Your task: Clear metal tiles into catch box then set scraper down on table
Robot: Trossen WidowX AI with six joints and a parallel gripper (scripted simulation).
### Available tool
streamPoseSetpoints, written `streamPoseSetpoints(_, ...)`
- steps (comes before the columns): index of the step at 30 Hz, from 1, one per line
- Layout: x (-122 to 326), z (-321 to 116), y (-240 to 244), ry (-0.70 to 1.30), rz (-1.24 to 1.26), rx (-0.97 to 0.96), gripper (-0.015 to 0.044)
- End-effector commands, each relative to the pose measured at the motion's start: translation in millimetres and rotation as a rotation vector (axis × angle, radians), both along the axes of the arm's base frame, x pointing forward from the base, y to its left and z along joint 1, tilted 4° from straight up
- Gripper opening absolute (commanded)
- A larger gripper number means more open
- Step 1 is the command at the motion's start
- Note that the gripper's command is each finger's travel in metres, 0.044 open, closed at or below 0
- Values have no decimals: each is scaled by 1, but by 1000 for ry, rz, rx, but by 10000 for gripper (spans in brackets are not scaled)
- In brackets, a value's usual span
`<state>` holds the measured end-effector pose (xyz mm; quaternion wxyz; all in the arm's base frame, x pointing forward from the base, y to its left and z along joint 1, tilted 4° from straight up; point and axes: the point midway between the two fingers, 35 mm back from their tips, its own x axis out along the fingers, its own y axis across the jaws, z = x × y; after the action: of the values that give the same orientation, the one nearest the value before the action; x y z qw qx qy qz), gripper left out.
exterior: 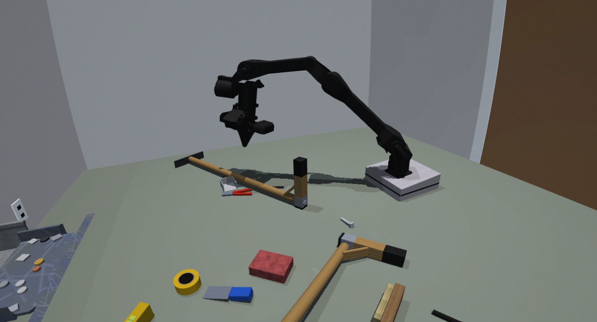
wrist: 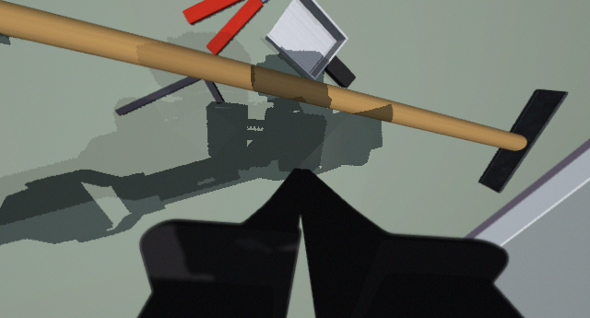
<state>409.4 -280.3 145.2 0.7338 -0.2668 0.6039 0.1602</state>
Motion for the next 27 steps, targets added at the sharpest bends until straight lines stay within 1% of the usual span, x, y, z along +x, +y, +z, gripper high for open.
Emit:
streamPoseSetpoints(1,-2,4,0,-14,-109,26,0)
streamPoseSetpoints(27,-15,28,-4,-106,-760,165,0)
